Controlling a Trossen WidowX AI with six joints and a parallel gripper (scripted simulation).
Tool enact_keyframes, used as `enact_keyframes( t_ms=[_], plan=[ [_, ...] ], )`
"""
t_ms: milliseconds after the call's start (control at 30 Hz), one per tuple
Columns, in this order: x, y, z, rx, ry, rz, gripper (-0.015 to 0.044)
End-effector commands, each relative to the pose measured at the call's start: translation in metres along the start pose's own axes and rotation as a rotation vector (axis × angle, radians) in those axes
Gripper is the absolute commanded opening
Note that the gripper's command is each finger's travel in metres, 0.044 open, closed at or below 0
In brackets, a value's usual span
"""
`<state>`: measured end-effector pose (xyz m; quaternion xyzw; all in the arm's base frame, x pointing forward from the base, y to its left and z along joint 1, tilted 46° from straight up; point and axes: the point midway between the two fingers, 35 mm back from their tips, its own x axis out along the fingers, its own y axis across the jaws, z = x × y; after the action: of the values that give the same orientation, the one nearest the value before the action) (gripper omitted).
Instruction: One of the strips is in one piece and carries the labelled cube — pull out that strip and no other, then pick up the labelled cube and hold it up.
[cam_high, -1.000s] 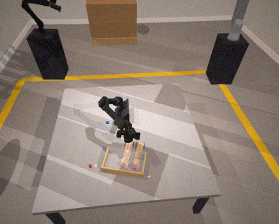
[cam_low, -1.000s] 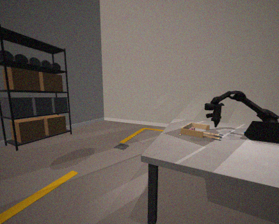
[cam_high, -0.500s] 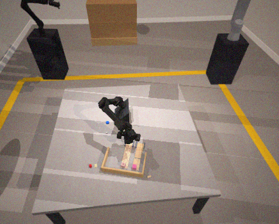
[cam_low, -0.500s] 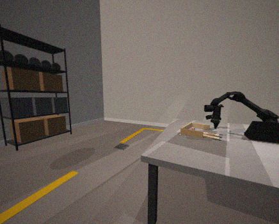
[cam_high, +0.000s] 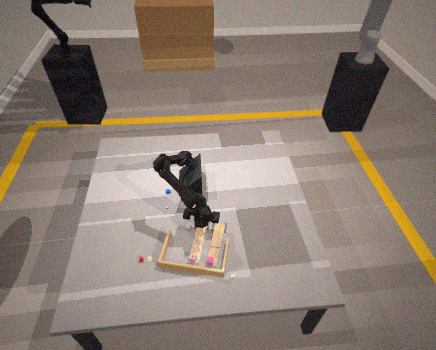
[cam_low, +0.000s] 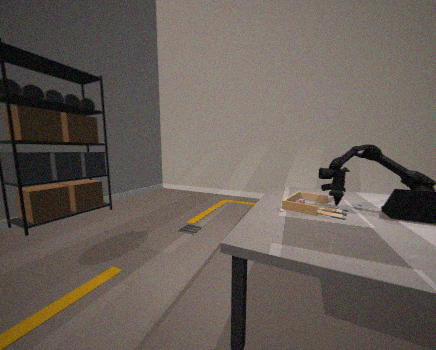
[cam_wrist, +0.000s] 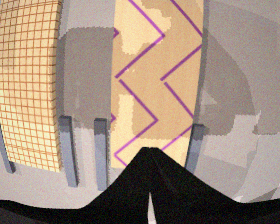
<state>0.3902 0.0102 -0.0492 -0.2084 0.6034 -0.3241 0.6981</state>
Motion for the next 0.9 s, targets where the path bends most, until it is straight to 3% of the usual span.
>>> enact_keyframes(
  t_ms=[0,867],
  plan=[
    [0.007,-0.001,-0.001,-0.007,-0.001,-0.007,0.0000],
    [0.029,-0.004,-0.003,-0.006,-0.001,-0.009,0.0000]
  ],
)
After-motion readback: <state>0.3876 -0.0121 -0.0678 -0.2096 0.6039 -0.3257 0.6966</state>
